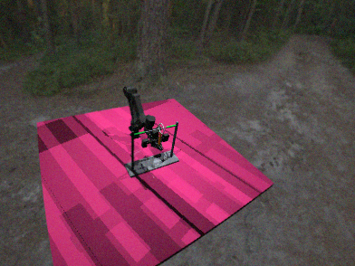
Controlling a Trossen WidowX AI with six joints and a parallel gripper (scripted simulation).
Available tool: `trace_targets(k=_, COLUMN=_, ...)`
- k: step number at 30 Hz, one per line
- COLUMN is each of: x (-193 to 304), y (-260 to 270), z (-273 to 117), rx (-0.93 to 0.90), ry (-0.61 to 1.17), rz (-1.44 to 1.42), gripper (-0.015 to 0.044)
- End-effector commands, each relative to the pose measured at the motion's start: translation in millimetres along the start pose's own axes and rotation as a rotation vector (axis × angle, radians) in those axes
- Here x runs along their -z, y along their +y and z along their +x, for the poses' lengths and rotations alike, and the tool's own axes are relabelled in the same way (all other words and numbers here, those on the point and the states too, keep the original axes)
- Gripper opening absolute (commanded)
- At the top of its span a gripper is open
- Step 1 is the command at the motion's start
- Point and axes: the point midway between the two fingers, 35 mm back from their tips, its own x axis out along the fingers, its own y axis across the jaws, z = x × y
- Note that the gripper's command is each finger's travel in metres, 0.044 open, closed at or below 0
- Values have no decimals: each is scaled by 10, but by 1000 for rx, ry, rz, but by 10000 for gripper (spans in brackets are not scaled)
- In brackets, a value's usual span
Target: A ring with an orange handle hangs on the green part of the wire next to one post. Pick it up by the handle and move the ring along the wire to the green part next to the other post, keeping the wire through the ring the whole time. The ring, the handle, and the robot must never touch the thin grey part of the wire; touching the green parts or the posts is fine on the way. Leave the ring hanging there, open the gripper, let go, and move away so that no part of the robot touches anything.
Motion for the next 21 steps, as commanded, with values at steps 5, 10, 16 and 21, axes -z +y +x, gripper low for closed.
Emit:
trace_targets(k=5, x=-8, y=86, z=5, rx=7, ry=-2, rz=15, gripper=-150)
trace_targets(k=10, x=-10, y=142, z=8, rx=7, ry=-2, rz=20, gripper=-150)
trace_targets(k=16, x=-12, y=206, z=11, rx=7, ry=-2, rz=23, gripper=-150)
trace_targets(k=21, x=-13, y=258, z=14, rx=5, ry=-2, rz=25, gripper=-150)
